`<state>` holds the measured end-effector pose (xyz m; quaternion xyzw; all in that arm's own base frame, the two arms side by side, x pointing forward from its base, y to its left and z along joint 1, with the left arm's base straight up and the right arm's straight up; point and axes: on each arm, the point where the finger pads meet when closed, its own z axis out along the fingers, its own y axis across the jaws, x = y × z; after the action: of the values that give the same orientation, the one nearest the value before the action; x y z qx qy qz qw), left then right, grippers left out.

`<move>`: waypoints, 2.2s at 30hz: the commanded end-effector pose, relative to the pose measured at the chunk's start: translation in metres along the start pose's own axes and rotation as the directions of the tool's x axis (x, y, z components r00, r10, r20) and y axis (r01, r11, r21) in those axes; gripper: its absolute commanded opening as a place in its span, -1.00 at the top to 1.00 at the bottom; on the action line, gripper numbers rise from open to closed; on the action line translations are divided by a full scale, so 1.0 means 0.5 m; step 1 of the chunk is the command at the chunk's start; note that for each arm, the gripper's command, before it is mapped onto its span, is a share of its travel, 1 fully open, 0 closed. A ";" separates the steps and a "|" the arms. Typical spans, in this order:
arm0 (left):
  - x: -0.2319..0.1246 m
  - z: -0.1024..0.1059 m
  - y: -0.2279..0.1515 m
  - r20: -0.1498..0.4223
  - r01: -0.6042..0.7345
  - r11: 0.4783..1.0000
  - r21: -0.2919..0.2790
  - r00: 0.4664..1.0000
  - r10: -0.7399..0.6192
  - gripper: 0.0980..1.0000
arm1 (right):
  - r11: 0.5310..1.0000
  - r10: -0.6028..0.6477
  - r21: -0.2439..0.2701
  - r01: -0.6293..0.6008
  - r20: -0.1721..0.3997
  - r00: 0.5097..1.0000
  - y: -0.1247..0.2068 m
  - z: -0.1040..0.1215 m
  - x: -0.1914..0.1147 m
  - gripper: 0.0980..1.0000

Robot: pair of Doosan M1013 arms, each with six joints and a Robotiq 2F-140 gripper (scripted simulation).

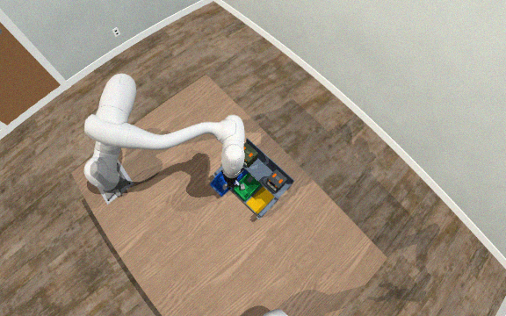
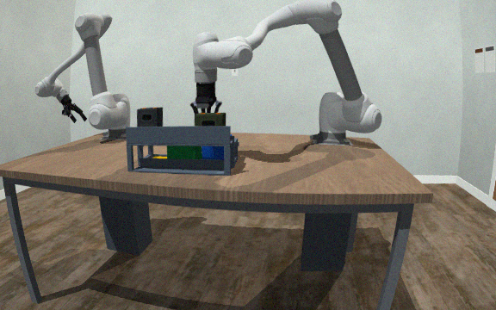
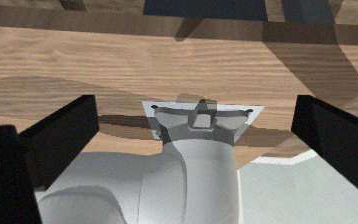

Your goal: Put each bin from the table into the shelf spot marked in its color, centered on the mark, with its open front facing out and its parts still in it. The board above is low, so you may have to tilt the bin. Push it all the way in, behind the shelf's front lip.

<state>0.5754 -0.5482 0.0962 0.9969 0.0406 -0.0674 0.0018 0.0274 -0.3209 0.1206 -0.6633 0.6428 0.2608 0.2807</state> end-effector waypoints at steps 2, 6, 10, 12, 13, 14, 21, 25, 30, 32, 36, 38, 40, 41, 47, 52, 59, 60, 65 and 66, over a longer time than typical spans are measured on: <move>0.000 -0.002 0.000 -0.001 0.000 1.000 -0.001 1.000 0.000 1.00 | 1.000 0.000 0.000 0.000 -0.001 1.000 0.000 -0.001 0.000 -1.00; 0.000 -0.002 0.000 -0.001 0.000 1.000 -0.001 1.000 0.000 1.00 | 1.000 0.000 0.000 0.000 -0.001 1.000 0.000 -0.001 0.000 -1.00; 0.000 -0.002 0.000 -0.001 0.000 1.000 -0.001 1.000 0.000 1.00 | 1.000 0.000 0.000 0.000 -0.001 1.000 0.000 -0.001 0.000 -1.00; 0.001 -0.002 0.000 -0.001 0.000 1.000 -0.001 1.000 0.000 1.00 | 1.000 0.000 0.000 0.000 -0.001 1.000 0.000 -0.001 0.000 -1.00; 0.001 -0.002 0.000 -0.001 0.000 1.000 -0.001 1.000 0.000 1.00 | 1.000 0.000 0.000 0.000 -0.001 1.000 0.000 -0.001 0.000 -1.00; 0.001 -0.002 0.000 -0.002 0.000 1.000 -0.001 1.000 0.000 1.00 | 1.000 0.000 0.000 0.000 -0.001 1.000 0.000 -0.001 0.000 -1.00; 0.004 -0.002 0.000 -0.004 0.000 1.000 -0.001 1.000 0.000 1.00 | 1.000 0.000 0.000 0.000 -0.001 1.000 0.000 -0.001 0.000 -1.00; 0.007 -0.002 0.000 -0.006 0.000 1.000 -0.001 1.000 0.000 1.00 | 1.000 0.000 0.000 0.000 -0.001 1.000 0.000 -0.001 0.000 -1.00; 0.010 -0.002 0.000 -0.008 0.000 1.000 -0.001 1.000 0.000 1.00 | 1.000 0.000 0.000 0.000 -0.001 1.000 0.000 -0.001 0.000 -1.00; 0.013 -0.002 0.000 -0.010 0.000 1.000 -0.001 1.000 0.000 1.00 | 1.000 0.000 0.000 0.000 -0.001 1.000 0.000 -0.001 0.000 -1.00; 0.018 -0.002 0.000 -0.014 0.000 1.000 -0.001 1.000 0.000 1.00 | 1.000 0.000 0.000 0.000 -0.001 1.000 0.000 -0.001 0.000 -1.00; 0.020 -0.002 0.000 -0.015 0.000 1.000 -0.001 1.000 0.000 1.00 | 1.000 0.000 0.000 0.000 -0.001 1.000 0.000 -0.001 0.000 -1.00; 0.022 -0.002 0.000 -0.017 0.000 1.000 -0.001 1.000 0.000 1.00 | 1.000 0.000 0.000 0.000 -0.001 1.000 0.000 -0.001 0.000 -1.00; 0.023 -0.002 0.000 -0.017 0.000 1.000 -0.001 1.000 0.000 1.00 | 1.000 0.000 0.000 0.000 -0.001 1.000 0.000 -0.001 0.000 -1.00; 0.026 -0.002 0.000 -0.020 0.000 1.000 -0.001 1.000 0.000 1.00 | 1.000 0.000 0.000 0.000 -0.001 1.000 0.000 -0.001 0.000 -1.00; 0.028 -0.002 0.000 -0.021 0.000 1.000 -0.001 1.000 0.000 1.00 | 1.000 0.000 0.000 0.000 -0.001 1.000 0.000 -0.001 0.000 -1.00; 0.029 -0.002 0.000 -0.021 0.000 1.000 -0.001 1.000 0.000 1.00 | 1.000 0.000 0.000 0.000 -0.001 1.000 0.000 -0.001 0.000 -1.00; 0.029 -0.002 0.000 -0.021 0.000 1.000 -0.001 1.000 0.000 1.00 | 1.000 0.000 0.000 0.000 -0.001 1.000 0.000 -0.001 0.000 -1.00; 0.029 -0.002 0.000 -0.021 0.000 1.000 -0.001 1.000 0.000 1.00 | 1.000 0.000 0.000 0.000 -0.001 1.000 0.000 -0.001 0.000 -1.00; 0.029 -0.002 0.000 -0.021 0.000 1.000 -0.001 1.000 0.000 1.00 | 1.000 0.000 0.000 0.000 -0.001 1.000 0.000 -0.001 0.000 -1.00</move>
<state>0.5894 -0.5470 0.0943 0.9975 0.0407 -0.0574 0.0014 0.0274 -0.3209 0.1206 -0.6633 0.6428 0.2608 0.2807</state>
